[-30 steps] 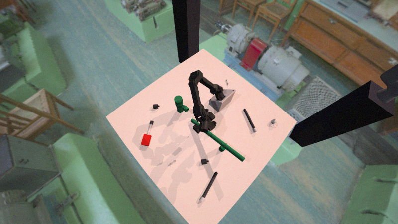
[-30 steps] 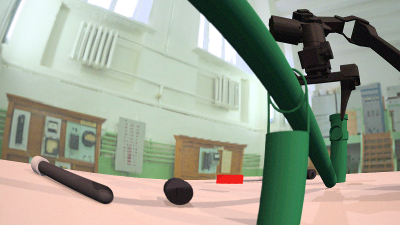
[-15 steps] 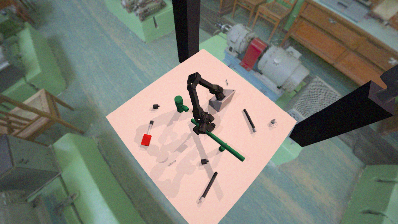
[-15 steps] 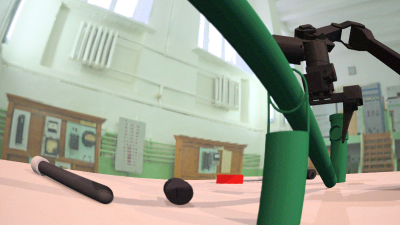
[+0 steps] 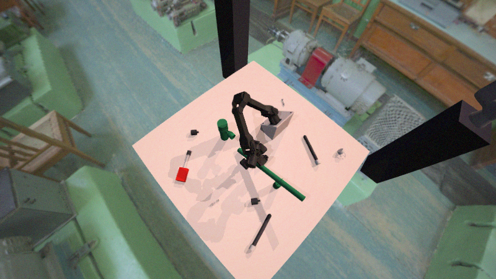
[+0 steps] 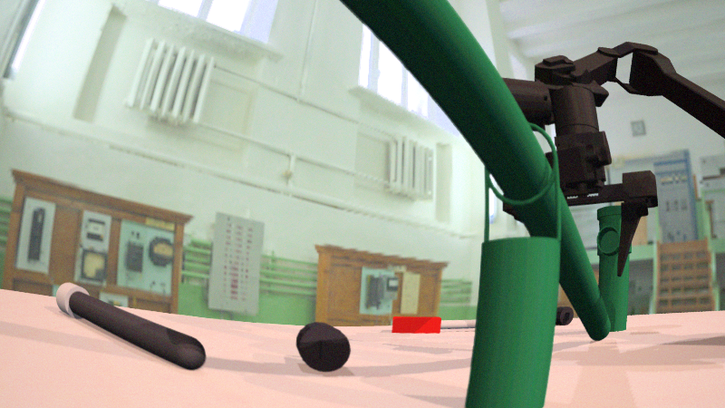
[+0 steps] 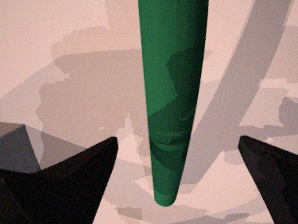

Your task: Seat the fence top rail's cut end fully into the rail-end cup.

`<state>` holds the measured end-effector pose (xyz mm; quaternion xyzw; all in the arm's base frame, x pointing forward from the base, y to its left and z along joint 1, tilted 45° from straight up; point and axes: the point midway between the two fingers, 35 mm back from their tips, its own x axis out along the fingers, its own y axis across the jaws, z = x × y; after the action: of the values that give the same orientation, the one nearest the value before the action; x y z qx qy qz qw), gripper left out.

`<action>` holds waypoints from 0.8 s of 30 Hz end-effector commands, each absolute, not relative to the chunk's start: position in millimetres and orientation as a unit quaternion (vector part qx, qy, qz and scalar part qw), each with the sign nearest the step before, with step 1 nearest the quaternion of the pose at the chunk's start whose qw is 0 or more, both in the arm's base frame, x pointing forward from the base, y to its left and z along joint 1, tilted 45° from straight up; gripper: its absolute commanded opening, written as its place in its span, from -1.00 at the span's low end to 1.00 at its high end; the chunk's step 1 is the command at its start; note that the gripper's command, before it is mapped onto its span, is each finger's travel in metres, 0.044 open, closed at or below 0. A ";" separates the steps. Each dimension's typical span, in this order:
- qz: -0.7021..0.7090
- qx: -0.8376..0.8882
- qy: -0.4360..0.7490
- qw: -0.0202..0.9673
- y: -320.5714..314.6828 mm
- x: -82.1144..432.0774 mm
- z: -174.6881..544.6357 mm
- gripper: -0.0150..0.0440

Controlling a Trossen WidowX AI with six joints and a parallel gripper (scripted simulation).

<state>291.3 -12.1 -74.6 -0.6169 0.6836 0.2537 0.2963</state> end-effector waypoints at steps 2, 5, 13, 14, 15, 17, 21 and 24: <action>0.256 -0.616 0.687 0.288 -20.2 287.0 -84.0 1.00; 0.256 -0.616 0.687 0.287 -23.7 286.7 -87.5 1.00; 0.256 -0.616 0.687 0.287 -33.0 285.4 -96.5 1.00; 0.256 -0.616 0.687 0.287 -34.2 285.2 -97.7 1.00; 0.256 -0.616 0.687 0.287 -35.3 285.0 -98.7 1.00; 0.256 -0.616 0.687 0.287 -37.6 284.5 -100.9 1.00; 0.256 -0.616 0.688 0.287 -42.3 283.5 -105.2 1.00; 0.255 -0.616 0.688 0.286 -45.6 282.7 -108.2 1.00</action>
<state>287.8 -40.2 -101.9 -0.6174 0.6842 0.2524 0.2948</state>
